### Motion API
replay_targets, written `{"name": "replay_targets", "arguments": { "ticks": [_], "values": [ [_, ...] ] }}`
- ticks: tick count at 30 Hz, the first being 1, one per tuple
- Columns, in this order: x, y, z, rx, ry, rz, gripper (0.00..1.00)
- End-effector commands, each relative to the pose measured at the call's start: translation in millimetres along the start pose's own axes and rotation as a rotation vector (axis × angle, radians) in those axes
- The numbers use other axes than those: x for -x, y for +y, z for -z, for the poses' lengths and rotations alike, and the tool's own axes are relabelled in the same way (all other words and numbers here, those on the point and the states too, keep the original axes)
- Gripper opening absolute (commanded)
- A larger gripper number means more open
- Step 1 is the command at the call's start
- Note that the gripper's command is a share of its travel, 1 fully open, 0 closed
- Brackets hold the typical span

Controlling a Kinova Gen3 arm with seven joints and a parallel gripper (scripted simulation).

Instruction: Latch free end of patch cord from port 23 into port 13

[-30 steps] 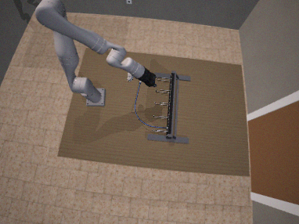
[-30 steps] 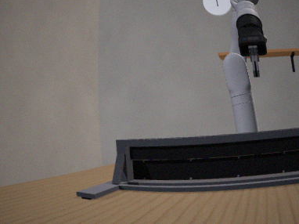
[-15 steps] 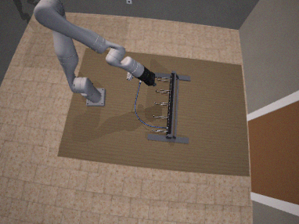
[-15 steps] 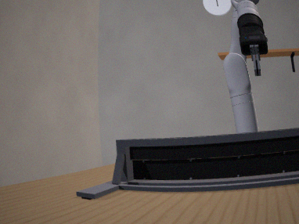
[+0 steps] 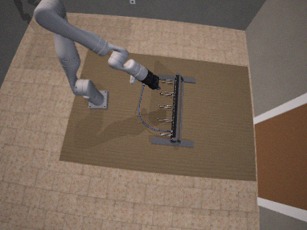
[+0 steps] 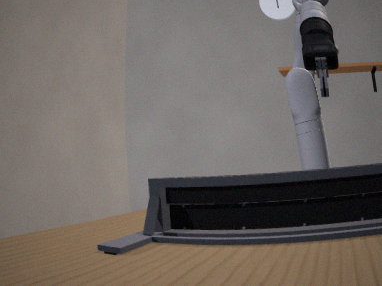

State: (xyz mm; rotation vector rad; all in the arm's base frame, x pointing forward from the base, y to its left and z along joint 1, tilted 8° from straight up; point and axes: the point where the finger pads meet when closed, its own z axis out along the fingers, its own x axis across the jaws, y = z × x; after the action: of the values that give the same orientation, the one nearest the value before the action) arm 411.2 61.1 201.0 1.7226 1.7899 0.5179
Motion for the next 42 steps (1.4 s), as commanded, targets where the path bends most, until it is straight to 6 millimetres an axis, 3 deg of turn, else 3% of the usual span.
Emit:
{"name": "replay_targets", "arguments": {
  "ticks": [1,21,42],
  "values": [
    [9.0,-0.1,0.1,-0.002,0.005,-0.015,0.00],
    [86.0,-1.2,-0.3,-0.002,0.005,-0.015,0.00],
    [90.1,-1.3,-0.6,-0.002,0.005,-0.015,0.00]
  ]
}}
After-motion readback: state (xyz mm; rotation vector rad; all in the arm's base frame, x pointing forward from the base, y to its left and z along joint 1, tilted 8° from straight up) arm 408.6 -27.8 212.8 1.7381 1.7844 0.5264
